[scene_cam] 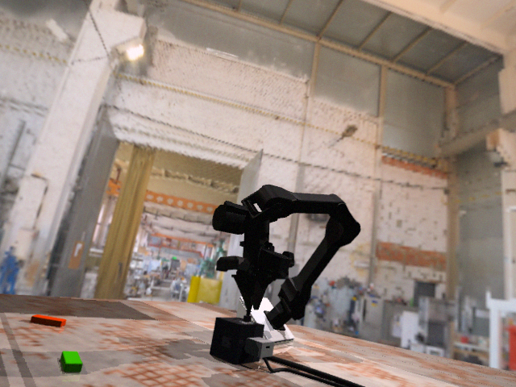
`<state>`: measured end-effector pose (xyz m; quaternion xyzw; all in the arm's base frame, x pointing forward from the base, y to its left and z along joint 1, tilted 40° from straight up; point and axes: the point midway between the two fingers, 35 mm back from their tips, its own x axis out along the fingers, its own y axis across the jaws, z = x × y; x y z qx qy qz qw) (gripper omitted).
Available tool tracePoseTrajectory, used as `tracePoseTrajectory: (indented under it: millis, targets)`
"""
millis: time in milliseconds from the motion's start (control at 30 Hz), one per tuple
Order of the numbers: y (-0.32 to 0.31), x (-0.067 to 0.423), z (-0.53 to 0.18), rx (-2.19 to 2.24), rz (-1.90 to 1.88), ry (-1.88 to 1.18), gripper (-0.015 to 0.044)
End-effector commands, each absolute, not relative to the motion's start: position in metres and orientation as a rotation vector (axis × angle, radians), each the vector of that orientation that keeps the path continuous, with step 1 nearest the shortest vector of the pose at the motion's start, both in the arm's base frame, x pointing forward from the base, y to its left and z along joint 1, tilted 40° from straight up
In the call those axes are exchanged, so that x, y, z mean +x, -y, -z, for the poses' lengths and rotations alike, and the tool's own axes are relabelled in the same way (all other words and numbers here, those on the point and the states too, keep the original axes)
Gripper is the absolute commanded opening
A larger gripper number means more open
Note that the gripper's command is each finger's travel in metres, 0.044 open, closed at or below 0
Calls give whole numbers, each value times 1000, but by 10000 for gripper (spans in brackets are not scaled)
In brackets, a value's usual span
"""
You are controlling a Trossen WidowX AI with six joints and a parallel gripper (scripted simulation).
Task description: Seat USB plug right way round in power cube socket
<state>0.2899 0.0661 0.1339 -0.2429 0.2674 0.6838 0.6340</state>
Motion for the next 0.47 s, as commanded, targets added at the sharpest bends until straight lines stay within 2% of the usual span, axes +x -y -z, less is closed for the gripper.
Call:
tracePoseTrajectory:
  millis: [0,433]
  targets:
    - [-66,290,-134,-555,-1563,-612,95]
    - [-58,291,-143,-555,-1563,-612,95]
